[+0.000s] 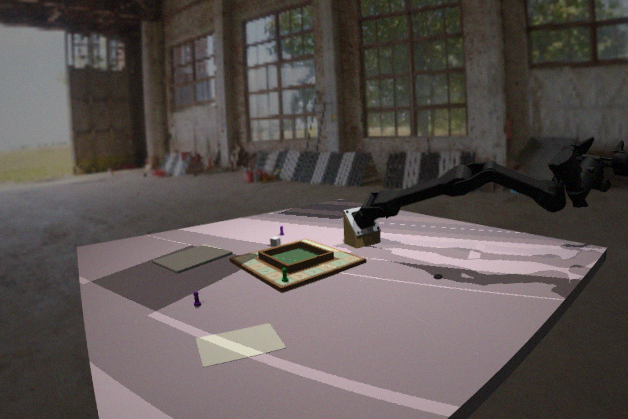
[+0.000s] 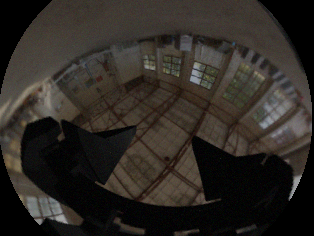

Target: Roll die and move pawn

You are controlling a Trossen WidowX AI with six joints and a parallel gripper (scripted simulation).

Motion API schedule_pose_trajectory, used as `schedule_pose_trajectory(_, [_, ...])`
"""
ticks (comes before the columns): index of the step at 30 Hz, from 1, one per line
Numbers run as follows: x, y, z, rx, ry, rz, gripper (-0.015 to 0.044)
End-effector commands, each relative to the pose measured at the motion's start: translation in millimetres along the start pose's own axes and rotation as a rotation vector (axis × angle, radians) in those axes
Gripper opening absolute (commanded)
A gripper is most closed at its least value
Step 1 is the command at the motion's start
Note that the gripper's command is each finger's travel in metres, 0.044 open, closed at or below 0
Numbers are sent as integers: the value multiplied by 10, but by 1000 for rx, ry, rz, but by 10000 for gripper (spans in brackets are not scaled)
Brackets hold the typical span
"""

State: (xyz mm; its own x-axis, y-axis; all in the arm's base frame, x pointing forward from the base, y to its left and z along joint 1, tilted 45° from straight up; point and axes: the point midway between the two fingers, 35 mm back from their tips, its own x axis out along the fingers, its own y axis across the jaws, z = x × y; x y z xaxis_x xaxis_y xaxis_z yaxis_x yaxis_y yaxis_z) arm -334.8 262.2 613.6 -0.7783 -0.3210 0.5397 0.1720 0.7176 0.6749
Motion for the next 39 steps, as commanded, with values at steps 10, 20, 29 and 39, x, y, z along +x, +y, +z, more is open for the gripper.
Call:
schedule_pose_trajectory(10, [-434,442,-8,106,-110,143,275])
schedule_pose_trajectory(20, [-1347,1079,56,269,-260,400,275])
schedule_pose_trajectory(29, [-2280,1529,-81,397,-334,673,275])
schedule_pose_trajectory(39, [-3319,1830,-425,502,-340,988,275])
